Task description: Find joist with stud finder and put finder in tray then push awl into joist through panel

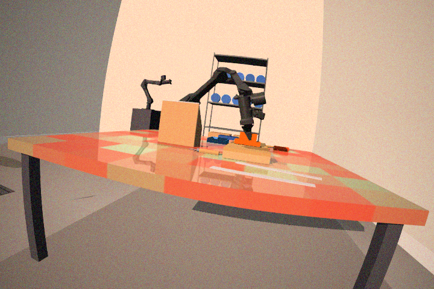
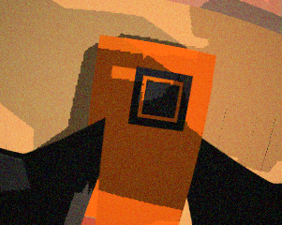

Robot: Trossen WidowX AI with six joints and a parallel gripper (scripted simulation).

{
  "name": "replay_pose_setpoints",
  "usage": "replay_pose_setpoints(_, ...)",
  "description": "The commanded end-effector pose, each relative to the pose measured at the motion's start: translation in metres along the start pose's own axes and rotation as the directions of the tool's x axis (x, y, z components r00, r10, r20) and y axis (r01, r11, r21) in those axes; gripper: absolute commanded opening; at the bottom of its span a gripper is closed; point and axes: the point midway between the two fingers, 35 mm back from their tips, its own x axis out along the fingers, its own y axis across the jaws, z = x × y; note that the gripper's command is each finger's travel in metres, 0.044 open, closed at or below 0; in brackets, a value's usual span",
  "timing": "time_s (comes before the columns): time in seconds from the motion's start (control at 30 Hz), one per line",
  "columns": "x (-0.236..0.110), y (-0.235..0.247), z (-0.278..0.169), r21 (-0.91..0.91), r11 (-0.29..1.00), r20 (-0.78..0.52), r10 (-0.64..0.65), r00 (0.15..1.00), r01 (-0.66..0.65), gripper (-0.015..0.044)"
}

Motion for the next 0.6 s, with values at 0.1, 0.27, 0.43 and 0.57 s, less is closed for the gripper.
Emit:
replay_pose_setpoints(0.1,0.000,0.012,-0.001,0.000,1.000,-0.001,0.003,1.000,-0.003,0.0000)
replay_pose_setpoints(0.27,0.000,0.020,-0.001,0.000,1.000,-0.002,0.003,1.000,-0.003,0.0000)
replay_pose_setpoints(0.43,0.000,0.028,-0.001,0.001,1.000,-0.002,0.003,1.000,-0.003,0.0000)
replay_pose_setpoints(0.57,0.000,0.034,-0.001,0.001,1.000,-0.002,0.004,1.000,-0.004,0.0000)
